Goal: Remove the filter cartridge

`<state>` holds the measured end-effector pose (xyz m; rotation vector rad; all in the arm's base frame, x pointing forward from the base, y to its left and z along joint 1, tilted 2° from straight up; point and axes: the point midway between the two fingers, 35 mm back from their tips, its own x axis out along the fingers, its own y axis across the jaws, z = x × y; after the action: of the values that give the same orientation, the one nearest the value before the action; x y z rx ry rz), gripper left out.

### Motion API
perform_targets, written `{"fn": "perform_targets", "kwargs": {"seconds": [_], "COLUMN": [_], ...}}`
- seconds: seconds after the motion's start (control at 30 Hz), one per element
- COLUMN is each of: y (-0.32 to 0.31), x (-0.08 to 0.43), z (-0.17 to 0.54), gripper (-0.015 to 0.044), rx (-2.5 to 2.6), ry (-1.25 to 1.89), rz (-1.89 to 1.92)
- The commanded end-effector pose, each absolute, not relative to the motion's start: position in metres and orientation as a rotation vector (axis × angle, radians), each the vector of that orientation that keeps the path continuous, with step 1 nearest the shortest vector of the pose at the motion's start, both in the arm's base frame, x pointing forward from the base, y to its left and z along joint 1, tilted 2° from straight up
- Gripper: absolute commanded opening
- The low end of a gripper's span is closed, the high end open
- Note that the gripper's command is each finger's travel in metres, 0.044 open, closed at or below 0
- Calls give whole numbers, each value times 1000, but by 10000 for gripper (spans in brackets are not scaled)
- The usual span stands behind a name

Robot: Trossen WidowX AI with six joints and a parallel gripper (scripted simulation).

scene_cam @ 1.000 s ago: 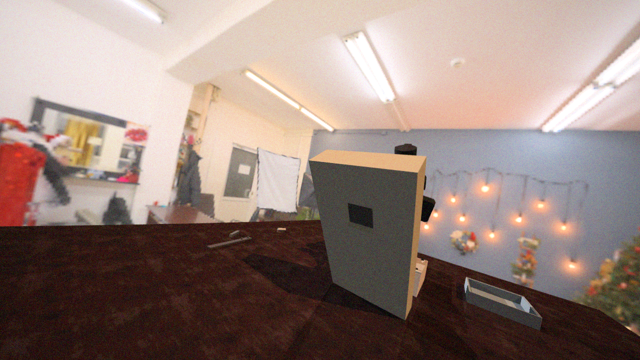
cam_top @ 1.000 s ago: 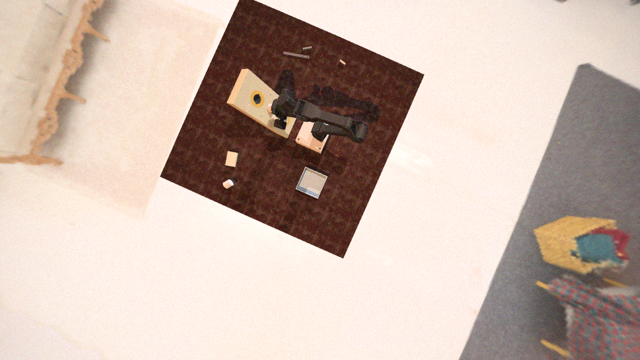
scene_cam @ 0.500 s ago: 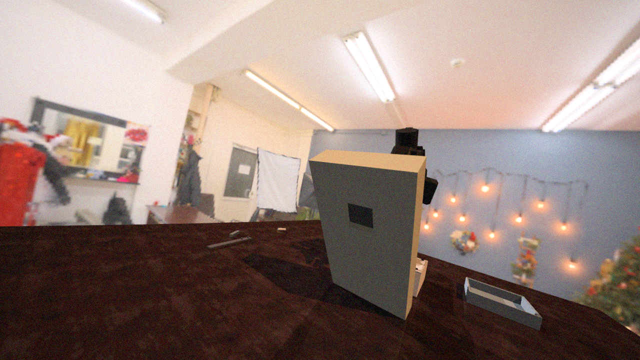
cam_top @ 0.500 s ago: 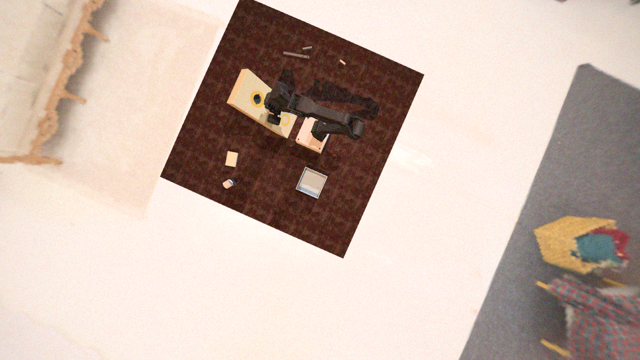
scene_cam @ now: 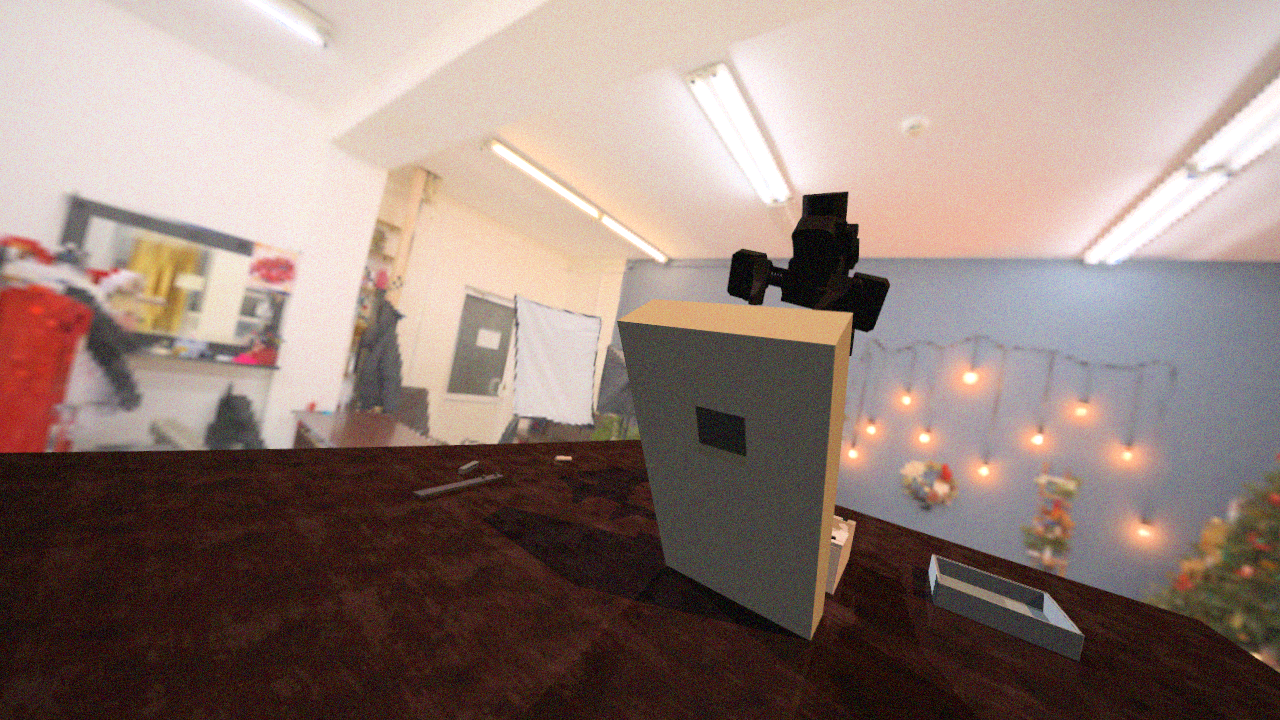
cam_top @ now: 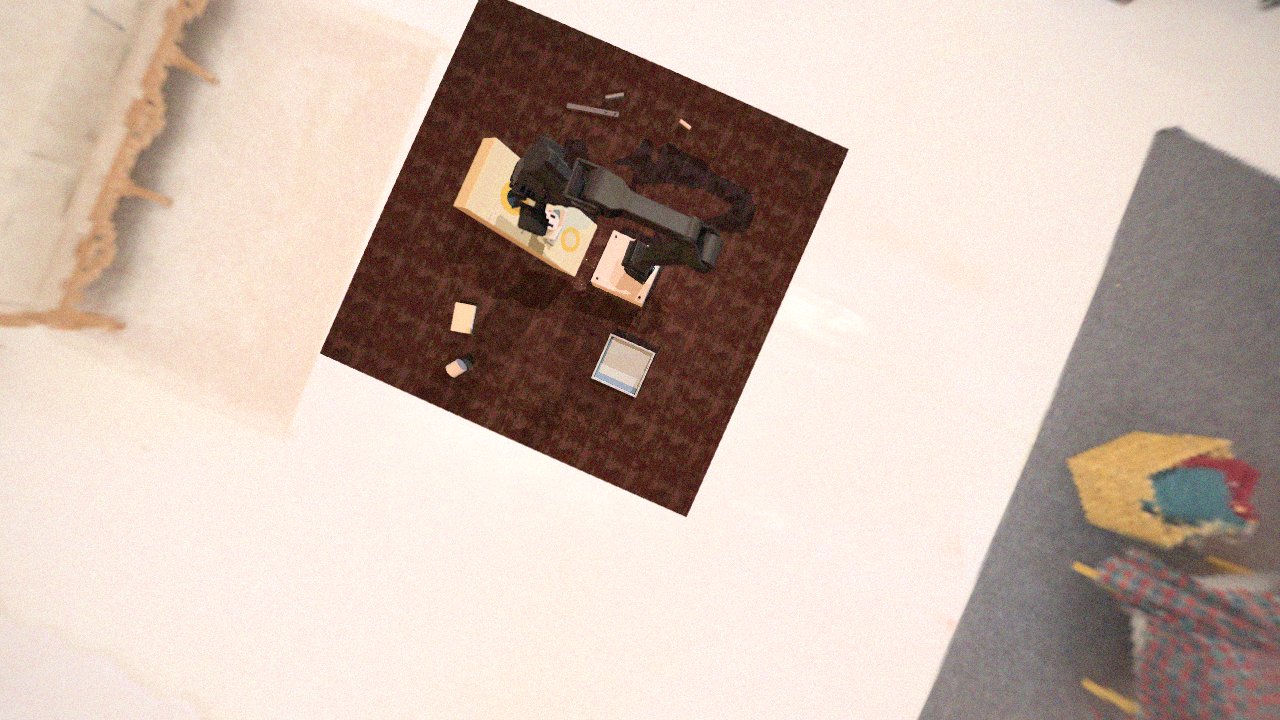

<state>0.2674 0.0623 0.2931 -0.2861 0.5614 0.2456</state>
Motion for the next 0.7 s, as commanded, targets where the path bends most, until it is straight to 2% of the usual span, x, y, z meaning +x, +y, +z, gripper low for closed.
{"fn": "perform_targets", "kwargs": {"seconds": [0.0, 0.03, 0.27, 0.67], "y": [62, 61, 52, 52], "x": [266, 264, 232, 238], "z": [287, 273, 175, 162], "gripper": [324, 305, 305, 305], "rx": [-272, -256, -132, -128], "ry": [615, 662, 1034, 1043], "rz": [240, 236, 164, 161]}}
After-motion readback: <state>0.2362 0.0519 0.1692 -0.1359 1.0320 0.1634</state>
